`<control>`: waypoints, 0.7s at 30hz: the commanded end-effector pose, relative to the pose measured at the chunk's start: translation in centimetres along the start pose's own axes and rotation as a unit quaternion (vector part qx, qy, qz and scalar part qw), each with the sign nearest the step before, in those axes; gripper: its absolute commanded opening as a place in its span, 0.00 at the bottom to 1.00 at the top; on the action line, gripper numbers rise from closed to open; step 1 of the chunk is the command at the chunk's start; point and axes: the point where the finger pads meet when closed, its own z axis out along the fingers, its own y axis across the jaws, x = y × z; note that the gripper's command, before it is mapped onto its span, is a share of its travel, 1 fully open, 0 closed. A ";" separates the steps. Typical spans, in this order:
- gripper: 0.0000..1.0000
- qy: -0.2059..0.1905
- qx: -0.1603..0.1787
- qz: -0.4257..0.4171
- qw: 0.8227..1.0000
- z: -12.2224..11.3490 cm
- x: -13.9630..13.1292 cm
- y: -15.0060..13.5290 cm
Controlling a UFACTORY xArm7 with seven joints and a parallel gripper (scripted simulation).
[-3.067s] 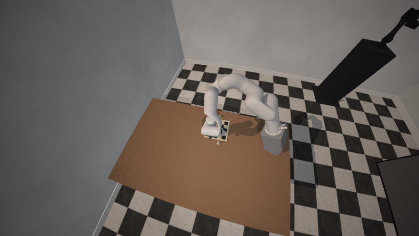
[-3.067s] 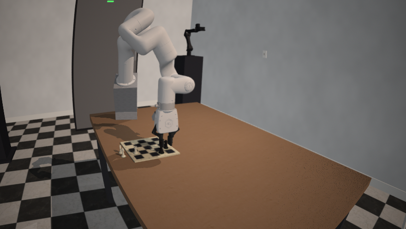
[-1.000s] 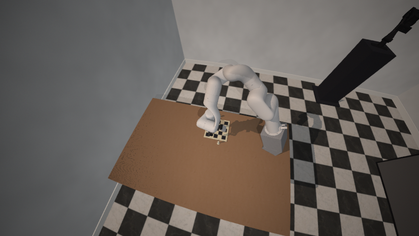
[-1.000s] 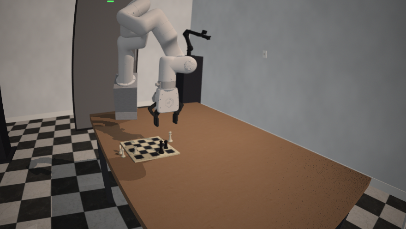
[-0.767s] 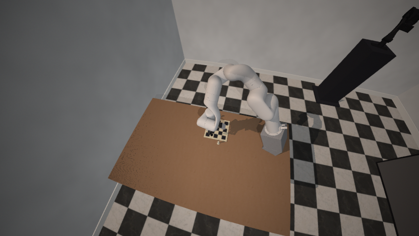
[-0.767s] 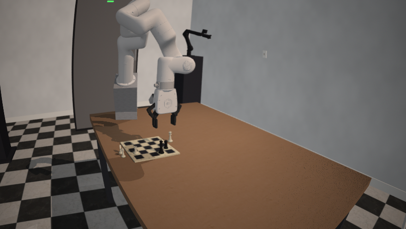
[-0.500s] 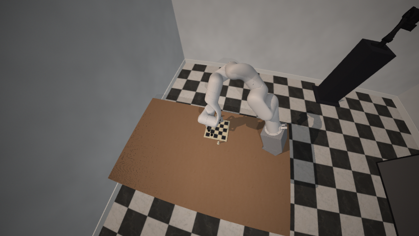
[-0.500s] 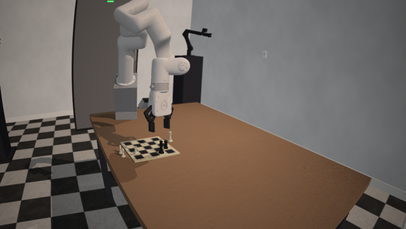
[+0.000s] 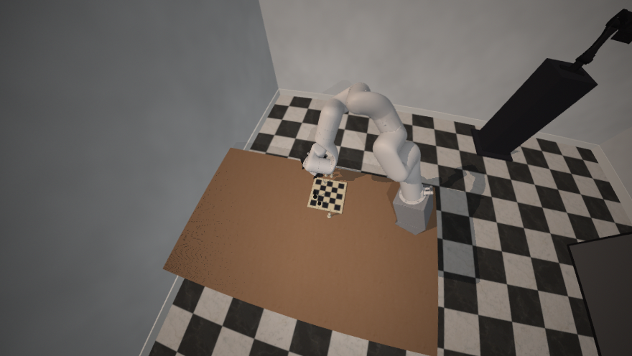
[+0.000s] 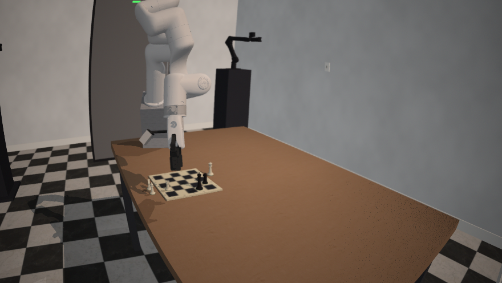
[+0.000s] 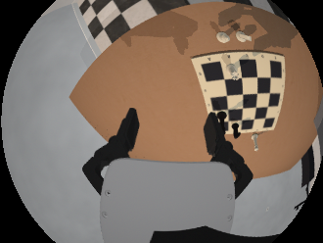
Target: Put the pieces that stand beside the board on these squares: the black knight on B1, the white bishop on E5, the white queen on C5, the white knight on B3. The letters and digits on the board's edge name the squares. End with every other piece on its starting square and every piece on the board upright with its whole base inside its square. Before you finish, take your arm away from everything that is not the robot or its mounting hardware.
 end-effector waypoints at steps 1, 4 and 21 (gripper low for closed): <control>1.00 -0.016 -0.009 -0.138 0.990 -0.1 3.3 0.0; 1.00 -0.016 -0.018 -0.219 0.975 -0.3 5.4 1.3; 1.00 -0.050 -0.085 -0.600 0.794 -1.3 10.1 5.0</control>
